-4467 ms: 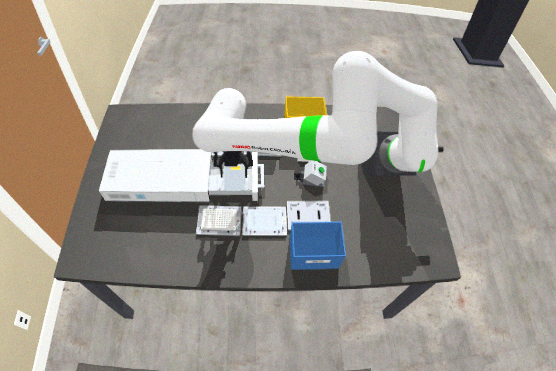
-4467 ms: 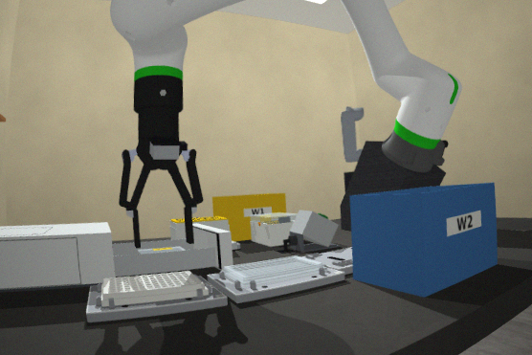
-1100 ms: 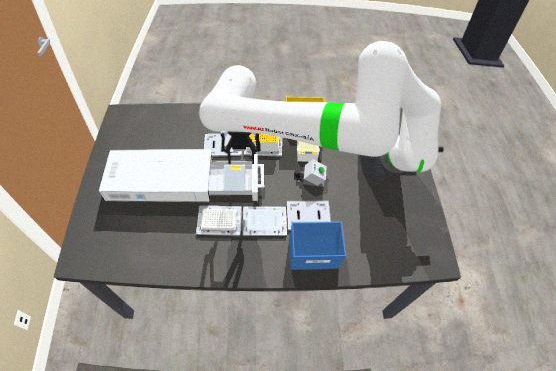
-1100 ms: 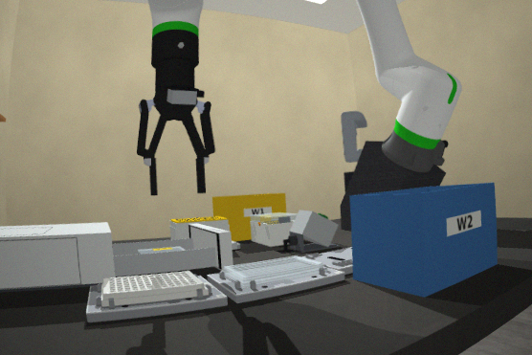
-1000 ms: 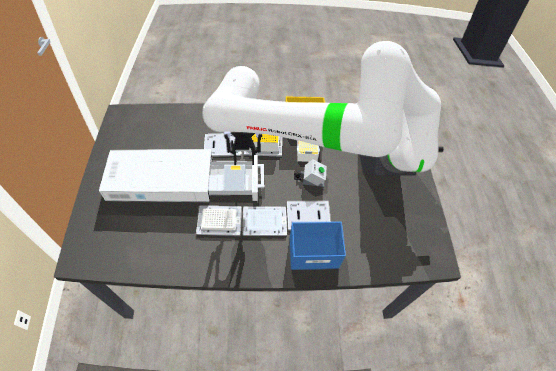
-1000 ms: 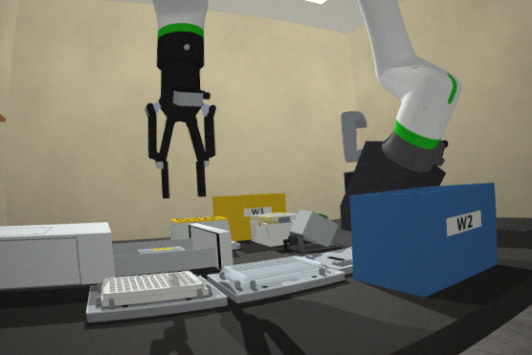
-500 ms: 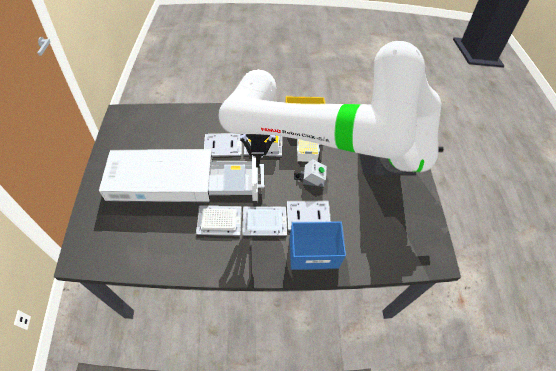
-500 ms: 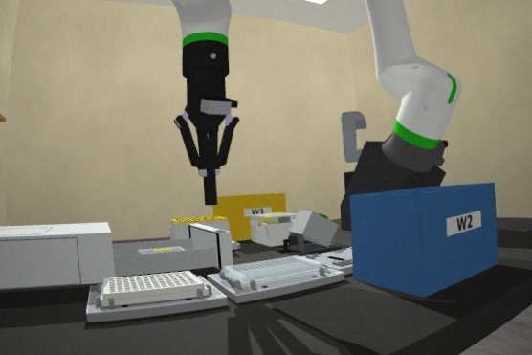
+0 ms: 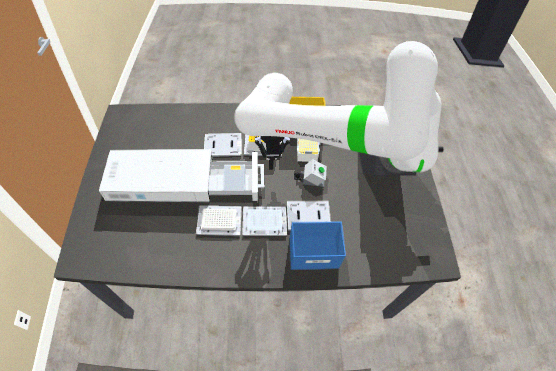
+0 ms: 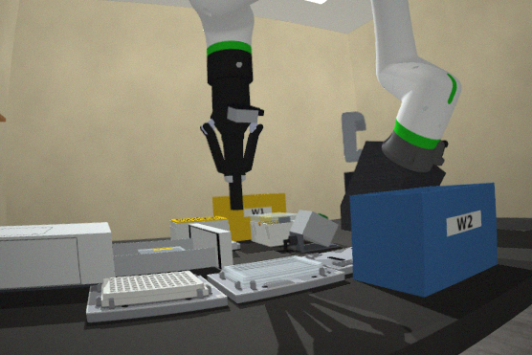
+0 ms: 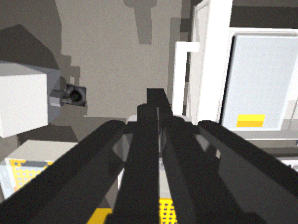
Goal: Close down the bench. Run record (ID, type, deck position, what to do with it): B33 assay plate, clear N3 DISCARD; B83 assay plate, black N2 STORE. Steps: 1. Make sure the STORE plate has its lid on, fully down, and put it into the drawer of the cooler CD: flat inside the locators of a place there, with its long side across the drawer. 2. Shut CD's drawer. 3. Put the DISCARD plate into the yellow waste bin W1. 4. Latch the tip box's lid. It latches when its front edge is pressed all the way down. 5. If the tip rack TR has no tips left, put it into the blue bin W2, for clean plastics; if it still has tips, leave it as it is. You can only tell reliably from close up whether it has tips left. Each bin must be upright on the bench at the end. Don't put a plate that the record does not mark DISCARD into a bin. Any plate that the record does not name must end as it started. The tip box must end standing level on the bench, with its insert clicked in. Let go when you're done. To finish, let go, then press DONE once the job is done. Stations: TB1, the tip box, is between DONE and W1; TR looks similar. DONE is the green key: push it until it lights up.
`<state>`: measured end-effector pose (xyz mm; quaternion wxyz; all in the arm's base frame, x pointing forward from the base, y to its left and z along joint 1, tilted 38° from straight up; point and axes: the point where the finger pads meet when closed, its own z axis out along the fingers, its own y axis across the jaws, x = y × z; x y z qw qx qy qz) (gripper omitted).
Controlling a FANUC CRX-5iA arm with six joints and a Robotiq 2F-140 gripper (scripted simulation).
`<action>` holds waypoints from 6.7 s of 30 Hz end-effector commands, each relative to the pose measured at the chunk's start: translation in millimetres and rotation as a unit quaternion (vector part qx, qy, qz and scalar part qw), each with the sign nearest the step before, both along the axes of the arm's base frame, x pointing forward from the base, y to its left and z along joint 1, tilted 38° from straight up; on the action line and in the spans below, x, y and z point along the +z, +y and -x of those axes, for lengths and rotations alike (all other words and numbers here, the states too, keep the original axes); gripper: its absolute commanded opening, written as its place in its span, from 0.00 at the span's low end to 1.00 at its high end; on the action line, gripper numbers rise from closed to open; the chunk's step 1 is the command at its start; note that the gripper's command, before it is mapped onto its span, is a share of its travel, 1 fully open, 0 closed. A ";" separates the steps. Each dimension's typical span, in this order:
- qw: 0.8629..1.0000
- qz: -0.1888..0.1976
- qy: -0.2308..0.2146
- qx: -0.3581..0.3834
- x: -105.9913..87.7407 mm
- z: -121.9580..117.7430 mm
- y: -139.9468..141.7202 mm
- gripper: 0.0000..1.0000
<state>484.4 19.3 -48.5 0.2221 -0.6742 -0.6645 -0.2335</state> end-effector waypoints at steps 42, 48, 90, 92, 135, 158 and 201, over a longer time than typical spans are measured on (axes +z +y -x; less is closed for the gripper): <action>1.000 0.000 -0.001 0.000 -30.7 11.4 23.5 0.10; 1.000 0.000 -0.001 -0.001 -34.9 11.3 26.7 0.10; 1.000 0.000 -0.001 -0.001 -73.4 10.2 56.4 0.10; 1.000 0.000 -0.001 -0.001 -73.5 10.2 56.4 0.10; 1.000 0.000 -0.001 -0.001 -72.9 -32.2 55.6 0.10; 1.000 0.000 -0.001 -0.001 -72.5 -60.2 55.0 0.10; 1.000 0.000 -0.001 -0.001 -71.9 -103.9 54.1 0.10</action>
